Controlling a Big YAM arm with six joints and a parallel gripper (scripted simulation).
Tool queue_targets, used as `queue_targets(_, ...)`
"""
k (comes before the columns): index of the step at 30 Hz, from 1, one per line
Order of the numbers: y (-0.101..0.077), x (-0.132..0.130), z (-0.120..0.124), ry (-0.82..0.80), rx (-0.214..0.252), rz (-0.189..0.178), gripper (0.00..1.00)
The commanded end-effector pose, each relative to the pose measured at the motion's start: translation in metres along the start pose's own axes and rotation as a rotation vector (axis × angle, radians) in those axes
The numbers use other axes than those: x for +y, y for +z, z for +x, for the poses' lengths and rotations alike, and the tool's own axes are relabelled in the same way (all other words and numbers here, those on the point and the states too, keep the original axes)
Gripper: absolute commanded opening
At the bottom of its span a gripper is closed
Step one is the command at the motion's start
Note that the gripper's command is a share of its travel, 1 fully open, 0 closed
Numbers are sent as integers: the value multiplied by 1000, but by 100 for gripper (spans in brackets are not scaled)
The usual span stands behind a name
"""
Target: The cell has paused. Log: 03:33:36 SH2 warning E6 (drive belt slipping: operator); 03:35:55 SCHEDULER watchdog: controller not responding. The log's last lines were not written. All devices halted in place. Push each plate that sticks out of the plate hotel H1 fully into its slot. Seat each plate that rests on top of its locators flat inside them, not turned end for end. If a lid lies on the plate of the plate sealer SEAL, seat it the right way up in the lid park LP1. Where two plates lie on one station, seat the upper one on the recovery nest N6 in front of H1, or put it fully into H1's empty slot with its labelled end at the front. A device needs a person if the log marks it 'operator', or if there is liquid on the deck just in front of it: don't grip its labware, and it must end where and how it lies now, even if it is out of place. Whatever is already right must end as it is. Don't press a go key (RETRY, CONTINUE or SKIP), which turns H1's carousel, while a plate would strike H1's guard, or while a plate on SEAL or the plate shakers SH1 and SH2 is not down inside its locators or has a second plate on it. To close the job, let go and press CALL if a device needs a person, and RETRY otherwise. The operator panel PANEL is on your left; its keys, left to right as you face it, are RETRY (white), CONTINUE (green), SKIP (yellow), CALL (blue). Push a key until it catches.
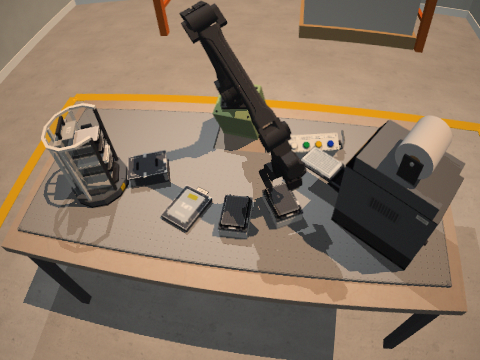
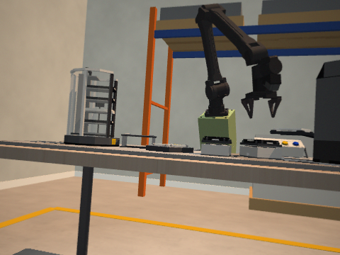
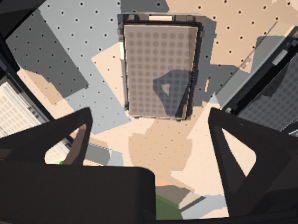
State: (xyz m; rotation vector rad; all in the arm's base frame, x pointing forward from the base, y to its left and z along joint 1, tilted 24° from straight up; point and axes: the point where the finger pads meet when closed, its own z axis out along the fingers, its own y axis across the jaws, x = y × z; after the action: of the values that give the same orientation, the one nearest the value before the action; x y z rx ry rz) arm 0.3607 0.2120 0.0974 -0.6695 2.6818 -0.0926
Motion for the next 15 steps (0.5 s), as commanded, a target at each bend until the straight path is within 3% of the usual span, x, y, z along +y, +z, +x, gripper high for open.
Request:
queue_targets(1, -20, 4, -14, 7, -27, -2, 100)
queue_targets(3, -20, 4, -14, 7, -27, -2, 100)
queue_targets(4, -7, 1, -4, 12, 19, 7, 100)
queue_targets(7, -34, 6, -18, 9, -36, -4, 100)
queue_targets(15, -56, 6, -19, 13, -37, -4, 100)
